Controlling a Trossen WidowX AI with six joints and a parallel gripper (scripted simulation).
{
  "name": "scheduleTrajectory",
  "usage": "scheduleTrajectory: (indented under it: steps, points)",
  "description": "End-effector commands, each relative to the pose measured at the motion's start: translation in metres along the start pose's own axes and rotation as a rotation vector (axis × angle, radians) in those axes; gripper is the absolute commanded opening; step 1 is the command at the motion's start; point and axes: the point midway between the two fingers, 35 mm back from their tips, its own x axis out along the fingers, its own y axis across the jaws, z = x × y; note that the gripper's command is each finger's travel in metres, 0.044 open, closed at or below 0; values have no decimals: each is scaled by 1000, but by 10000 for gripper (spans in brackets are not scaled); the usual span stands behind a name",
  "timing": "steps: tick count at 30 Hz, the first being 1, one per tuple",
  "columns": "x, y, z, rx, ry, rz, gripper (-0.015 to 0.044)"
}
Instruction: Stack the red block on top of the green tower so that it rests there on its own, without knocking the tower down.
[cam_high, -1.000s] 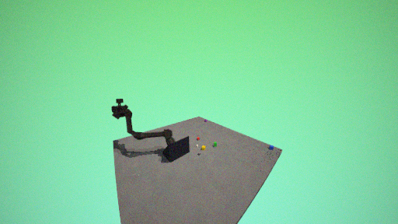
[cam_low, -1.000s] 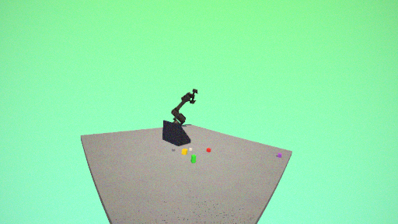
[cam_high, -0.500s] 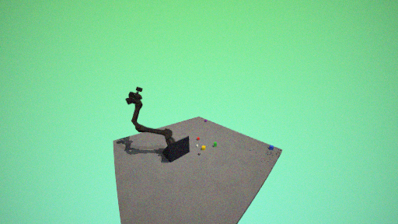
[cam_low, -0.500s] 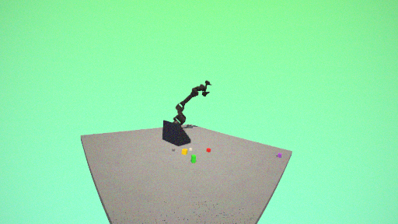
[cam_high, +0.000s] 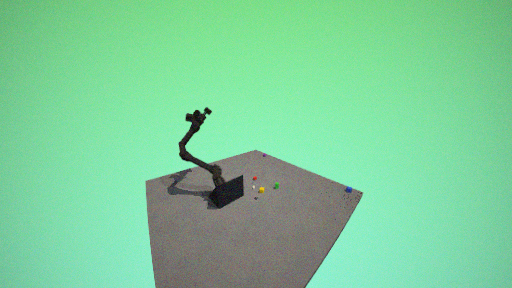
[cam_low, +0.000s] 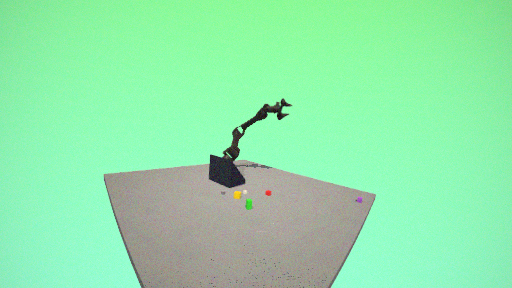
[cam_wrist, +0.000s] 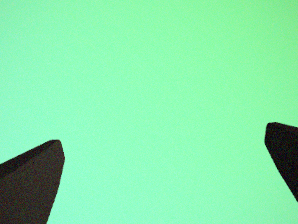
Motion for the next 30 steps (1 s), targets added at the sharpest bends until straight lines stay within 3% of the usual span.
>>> scheduleTrajectory:
  steps: [1,15,30]
  points:
    - [13,-35,-49,65,101,-50,440]
    - [12,-128,-248,389,522,-245,440]
    - [-79,-127,-470,764,1137,-313,440]
